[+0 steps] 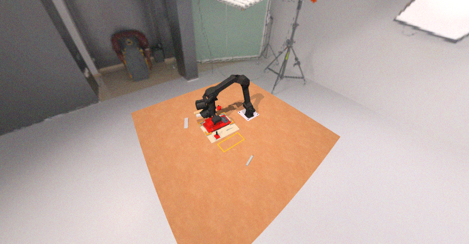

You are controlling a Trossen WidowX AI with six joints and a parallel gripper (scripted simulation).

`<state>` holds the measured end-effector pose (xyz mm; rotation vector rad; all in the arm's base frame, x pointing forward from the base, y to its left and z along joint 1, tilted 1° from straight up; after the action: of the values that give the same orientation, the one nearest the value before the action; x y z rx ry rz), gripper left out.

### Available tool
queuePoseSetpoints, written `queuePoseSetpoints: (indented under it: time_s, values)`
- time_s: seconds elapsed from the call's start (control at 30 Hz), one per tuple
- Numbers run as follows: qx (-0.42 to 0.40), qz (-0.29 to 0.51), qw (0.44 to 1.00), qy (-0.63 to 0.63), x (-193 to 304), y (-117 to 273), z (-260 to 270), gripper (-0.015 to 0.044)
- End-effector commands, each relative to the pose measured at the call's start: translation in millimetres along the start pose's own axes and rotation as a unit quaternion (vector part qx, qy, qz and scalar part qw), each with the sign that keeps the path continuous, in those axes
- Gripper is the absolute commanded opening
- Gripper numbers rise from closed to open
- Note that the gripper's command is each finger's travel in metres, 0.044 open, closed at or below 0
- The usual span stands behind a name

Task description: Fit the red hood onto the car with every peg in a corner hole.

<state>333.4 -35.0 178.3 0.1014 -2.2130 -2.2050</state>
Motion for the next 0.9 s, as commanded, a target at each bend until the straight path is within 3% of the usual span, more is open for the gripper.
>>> queuePoseSetpoints:
  time_s: [0.0,0.87]
  values:
    - [0.001,-0.001,1.000,0.003,-0.3,-0.3,-0.4,0.0000]
    - [0.001,-0.001,1.000,0.003,-0.5,-7.8,-0.6,0.0000]
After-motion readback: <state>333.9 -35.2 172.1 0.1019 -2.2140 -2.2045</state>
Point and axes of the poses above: the point midway between the two fingers, 35 mm back from their tips, its own y axis back along the fingers, its own z axis across the jaws, x = y × z, the point moved 8 cm from there along y, back along the fingers, and after that the axes turned 1 degree about y, right-handed, at the moved point
